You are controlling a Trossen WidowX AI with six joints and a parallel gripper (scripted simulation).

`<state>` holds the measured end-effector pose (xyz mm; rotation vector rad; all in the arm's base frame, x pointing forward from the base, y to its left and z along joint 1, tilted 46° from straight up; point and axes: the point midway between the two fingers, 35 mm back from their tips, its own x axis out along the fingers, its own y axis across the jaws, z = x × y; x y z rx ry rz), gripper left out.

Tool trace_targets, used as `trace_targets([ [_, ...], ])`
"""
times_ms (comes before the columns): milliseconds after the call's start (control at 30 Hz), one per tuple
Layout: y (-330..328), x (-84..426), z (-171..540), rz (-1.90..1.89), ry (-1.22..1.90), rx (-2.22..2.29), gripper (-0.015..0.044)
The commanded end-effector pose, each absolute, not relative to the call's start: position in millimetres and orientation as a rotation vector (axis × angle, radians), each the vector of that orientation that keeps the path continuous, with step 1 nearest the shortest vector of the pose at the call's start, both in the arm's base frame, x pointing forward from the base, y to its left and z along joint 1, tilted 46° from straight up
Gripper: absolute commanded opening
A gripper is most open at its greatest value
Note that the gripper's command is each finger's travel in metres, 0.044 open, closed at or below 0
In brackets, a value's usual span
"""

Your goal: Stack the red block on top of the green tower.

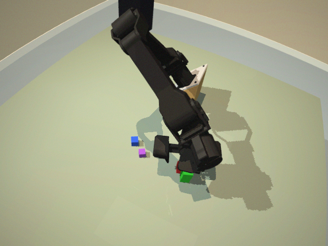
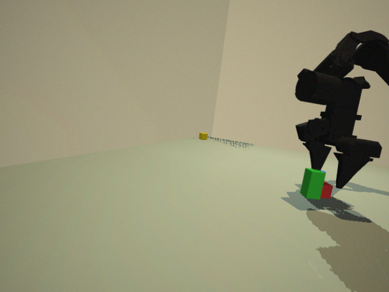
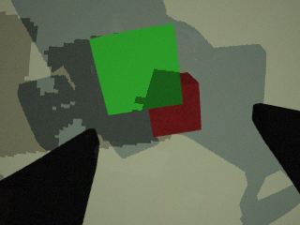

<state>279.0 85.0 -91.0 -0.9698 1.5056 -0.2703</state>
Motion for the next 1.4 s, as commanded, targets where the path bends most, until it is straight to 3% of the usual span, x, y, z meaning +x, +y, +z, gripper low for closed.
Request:
trace_targets([
  [0, 79, 280, -96, -0.271, 1.505, -0.978, 0.0440],
  [900, 66, 281, -109, -0.272, 1.505, -0.979, 0.0440],
  [1333, 66, 281, -109, -0.272, 1.505, -0.979, 0.0099],
  [1367, 66, 281, -109, -0.272, 1.505, -0.979, 0.0092],
])
